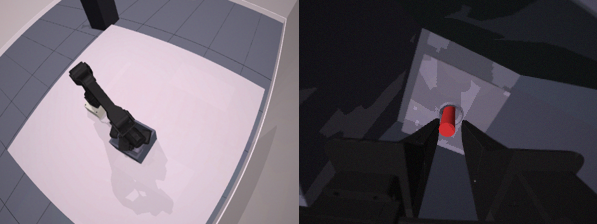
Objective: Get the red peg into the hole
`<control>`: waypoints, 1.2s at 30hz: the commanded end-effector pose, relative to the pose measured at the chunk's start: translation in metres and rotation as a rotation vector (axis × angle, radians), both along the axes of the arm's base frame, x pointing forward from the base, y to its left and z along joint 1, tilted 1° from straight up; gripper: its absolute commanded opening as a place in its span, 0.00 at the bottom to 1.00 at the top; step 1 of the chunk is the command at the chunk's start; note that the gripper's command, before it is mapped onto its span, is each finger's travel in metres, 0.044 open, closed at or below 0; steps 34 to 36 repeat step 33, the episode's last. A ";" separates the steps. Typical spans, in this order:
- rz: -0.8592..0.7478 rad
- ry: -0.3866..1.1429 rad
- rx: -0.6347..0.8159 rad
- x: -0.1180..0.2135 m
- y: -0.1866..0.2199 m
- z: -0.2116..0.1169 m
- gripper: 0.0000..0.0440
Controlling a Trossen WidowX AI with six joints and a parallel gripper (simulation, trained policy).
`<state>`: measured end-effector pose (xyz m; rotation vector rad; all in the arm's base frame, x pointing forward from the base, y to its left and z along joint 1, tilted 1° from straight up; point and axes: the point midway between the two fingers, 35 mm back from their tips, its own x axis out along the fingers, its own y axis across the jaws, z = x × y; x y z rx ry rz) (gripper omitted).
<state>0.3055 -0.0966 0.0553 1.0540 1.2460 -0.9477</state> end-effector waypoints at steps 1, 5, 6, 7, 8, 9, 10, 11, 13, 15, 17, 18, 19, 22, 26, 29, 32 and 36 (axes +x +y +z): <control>0.005 -0.005 0.024 0.003 0.000 0.004 0.31; -0.009 -0.018 0.064 0.005 -0.003 0.014 0.37; -0.012 -0.022 0.075 0.006 -0.003 0.016 0.38; -0.015 -0.027 0.085 0.007 -0.003 0.019 0.39; -0.017 -0.032 0.096 0.007 -0.003 0.022 0.40; -0.019 -0.038 0.106 0.008 -0.004 0.025 0.40; -0.021 -0.044 0.116 0.009 -0.004 0.028 0.41; -0.023 -0.051 0.125 0.010 -0.005 0.031 0.42; -0.026 -0.066 0.143 0.012 -0.006 0.037 0.43; -0.028 -0.082 0.160 0.014 -0.007 0.044 0.45; -0.029 -0.099 0.175 0.017 -0.008 0.050 0.46; -0.030 -0.108 0.183 0.018 -0.009 0.053 0.47; -0.030 -0.117 0.190 0.019 -0.010 0.057 0.47; -0.030 -0.143 0.210 0.022 -0.012 0.066 0.49; -0.027 -0.179 0.233 0.026 -0.015 0.079 0.51; -0.021 -0.207 0.248 0.029 -0.017 0.088 0.52; -0.012 -0.238 0.259 0.033 -0.021 0.099 0.54; -0.008 -0.250 0.261 0.034 -0.022 0.103 0.54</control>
